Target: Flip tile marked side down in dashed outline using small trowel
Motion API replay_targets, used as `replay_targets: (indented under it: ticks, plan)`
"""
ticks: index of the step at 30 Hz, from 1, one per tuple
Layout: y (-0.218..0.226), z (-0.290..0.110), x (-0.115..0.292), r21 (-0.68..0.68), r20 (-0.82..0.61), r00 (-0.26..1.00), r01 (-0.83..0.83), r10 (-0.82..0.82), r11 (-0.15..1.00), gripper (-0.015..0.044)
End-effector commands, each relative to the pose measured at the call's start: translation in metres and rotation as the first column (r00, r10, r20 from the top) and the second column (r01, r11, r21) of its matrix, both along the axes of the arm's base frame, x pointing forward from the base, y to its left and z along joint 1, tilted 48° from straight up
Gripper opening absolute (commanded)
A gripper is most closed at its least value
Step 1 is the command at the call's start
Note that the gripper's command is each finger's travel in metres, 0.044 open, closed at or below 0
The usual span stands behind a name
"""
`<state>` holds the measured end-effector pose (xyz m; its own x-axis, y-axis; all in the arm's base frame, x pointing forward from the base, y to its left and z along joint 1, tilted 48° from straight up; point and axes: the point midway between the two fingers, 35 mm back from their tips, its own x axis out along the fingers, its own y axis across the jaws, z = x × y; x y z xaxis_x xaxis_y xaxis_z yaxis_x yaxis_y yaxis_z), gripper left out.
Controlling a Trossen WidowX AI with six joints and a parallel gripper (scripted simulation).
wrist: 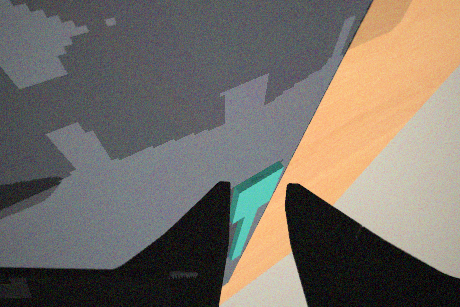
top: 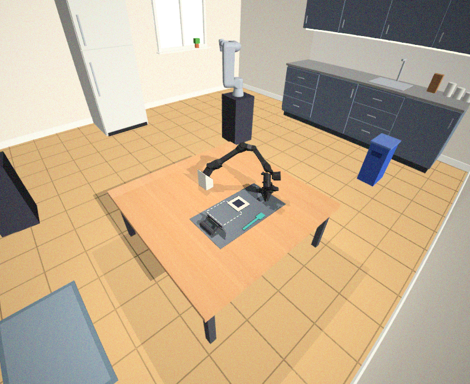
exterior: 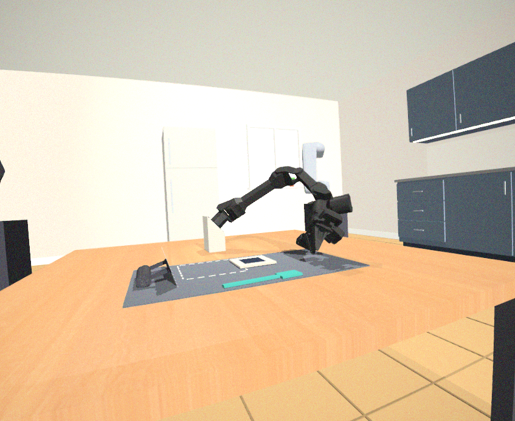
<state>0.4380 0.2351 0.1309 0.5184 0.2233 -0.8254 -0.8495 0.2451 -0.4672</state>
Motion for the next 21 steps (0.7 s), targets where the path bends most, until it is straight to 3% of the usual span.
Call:
replay_targets:
  ticks: [1, 21]
  plan:
    - [-0.013, -0.017, 0.007, 0.021, -0.067, 0.995, 0.073, -0.072, 0.997, 0.0100]
    - [-0.107, -0.084, 0.031, 0.072, -0.361, 0.822, 0.495, -0.440, 0.866, 0.0100]
